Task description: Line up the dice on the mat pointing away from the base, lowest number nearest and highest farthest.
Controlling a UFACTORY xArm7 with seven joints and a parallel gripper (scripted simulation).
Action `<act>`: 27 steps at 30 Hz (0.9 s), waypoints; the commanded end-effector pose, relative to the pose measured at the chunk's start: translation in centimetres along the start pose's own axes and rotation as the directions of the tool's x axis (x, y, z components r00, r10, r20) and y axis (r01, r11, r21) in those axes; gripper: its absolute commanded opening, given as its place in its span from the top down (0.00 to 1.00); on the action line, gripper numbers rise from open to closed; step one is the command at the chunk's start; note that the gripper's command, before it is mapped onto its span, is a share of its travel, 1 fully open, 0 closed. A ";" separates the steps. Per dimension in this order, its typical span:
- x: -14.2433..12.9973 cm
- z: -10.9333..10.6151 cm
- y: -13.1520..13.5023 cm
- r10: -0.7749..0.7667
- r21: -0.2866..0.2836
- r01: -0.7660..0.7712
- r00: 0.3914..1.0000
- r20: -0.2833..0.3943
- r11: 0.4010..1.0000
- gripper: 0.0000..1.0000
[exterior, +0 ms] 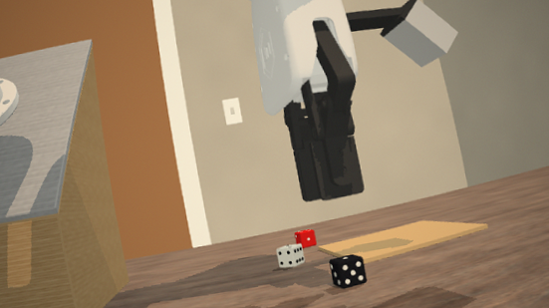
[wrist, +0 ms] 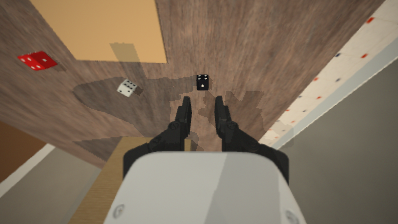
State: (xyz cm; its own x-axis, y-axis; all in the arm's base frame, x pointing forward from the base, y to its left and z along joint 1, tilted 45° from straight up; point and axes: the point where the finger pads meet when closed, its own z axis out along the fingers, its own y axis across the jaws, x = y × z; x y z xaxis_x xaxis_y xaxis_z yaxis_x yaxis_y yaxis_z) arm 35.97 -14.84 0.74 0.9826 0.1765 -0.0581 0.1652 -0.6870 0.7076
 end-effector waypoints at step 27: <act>0.1 3.6 -0.1 -0.001 0.000 0.001 1.000 -0.003 1.000 0.64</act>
State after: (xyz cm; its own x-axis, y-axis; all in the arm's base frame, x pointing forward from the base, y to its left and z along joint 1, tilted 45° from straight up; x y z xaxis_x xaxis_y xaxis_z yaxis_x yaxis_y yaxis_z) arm 36.26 -17.35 -1.78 0.9826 0.1760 -0.0586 0.1652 -0.6868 0.7078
